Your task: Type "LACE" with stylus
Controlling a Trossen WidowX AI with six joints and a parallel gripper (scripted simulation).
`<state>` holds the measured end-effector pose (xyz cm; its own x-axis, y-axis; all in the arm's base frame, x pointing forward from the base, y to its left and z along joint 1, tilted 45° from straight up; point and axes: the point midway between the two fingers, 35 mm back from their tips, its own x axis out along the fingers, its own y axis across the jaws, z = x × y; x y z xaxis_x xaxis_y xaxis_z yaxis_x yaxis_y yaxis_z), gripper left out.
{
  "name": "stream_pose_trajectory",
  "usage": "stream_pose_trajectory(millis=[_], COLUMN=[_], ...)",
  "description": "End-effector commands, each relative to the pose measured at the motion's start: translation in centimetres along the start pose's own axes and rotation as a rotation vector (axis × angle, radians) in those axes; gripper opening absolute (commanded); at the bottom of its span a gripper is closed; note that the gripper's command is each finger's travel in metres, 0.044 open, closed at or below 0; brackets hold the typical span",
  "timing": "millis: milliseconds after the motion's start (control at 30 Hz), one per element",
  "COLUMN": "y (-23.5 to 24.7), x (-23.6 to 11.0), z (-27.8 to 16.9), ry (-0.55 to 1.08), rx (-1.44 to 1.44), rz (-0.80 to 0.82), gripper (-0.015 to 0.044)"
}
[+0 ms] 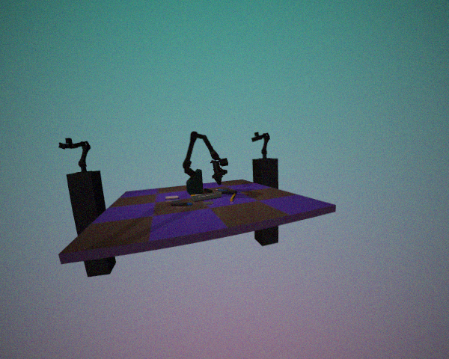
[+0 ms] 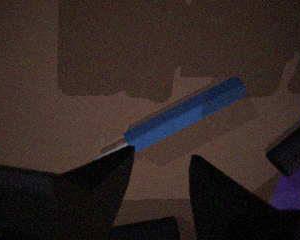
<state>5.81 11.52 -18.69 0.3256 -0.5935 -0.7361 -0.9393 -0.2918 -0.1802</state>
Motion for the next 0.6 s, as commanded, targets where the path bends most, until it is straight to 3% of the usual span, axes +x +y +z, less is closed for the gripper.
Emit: stream_pose_trajectory(millis=[0,300,567], y=[-0.8,-1.7,-2.7], x=[0.3,0.2,0.0], z=[1.3,1.5,1.5], ry=[0.045,-0.059,-0.26], rx=[-0.75,-1.277,-1.7], rz=[0.255,0.487,0.651], gripper=[0.015,0.015,0.015])
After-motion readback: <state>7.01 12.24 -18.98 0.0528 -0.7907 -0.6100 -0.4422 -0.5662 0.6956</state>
